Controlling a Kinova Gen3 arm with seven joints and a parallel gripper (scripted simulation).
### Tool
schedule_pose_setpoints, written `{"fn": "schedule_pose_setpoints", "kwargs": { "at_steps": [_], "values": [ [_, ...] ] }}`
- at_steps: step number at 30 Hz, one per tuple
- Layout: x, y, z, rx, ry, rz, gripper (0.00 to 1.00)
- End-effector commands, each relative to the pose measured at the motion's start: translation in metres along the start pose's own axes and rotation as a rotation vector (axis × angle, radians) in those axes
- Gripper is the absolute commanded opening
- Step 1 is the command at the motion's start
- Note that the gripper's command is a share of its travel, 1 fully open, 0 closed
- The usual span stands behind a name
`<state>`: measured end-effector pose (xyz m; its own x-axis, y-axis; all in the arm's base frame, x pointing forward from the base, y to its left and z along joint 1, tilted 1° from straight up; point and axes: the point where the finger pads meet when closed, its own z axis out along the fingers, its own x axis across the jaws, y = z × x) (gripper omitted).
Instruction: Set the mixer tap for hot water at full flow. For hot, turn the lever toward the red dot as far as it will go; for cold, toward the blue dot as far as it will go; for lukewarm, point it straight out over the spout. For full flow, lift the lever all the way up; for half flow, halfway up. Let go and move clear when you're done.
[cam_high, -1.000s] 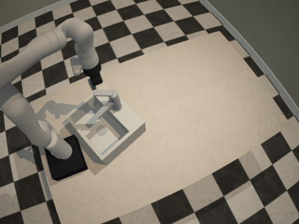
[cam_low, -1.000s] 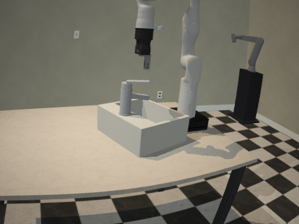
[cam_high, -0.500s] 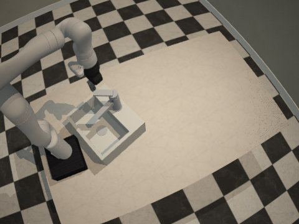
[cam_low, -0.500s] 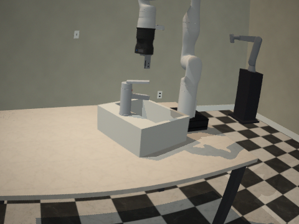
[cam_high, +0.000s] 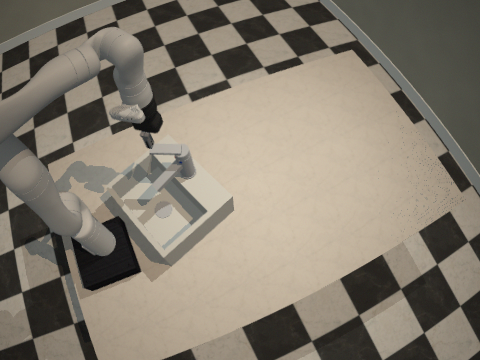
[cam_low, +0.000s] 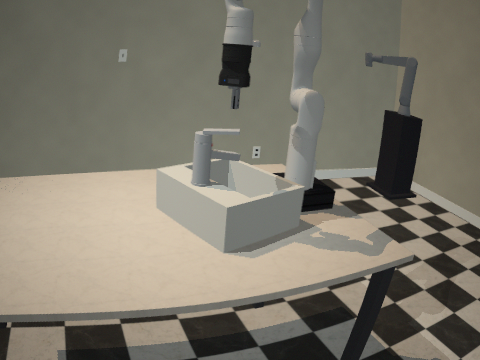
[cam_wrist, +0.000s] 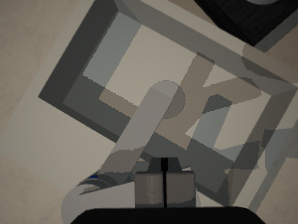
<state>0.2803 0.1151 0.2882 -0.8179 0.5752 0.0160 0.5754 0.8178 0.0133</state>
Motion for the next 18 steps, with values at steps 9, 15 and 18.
{"fn": "schedule_pose_setpoints", "kwargs": {
  "at_steps": [9, 15, 18],
  "values": [
    [-0.0032, -0.0002, -0.0027, -0.004, -0.001, -0.314, 0.0],
    [-0.0049, 0.0012, -0.0039, -0.004, -0.002, -0.538, 0.0],
    [-0.0051, 0.0016, -0.0041, -0.004, -0.002, -0.575, 0.0]
  ]
}}
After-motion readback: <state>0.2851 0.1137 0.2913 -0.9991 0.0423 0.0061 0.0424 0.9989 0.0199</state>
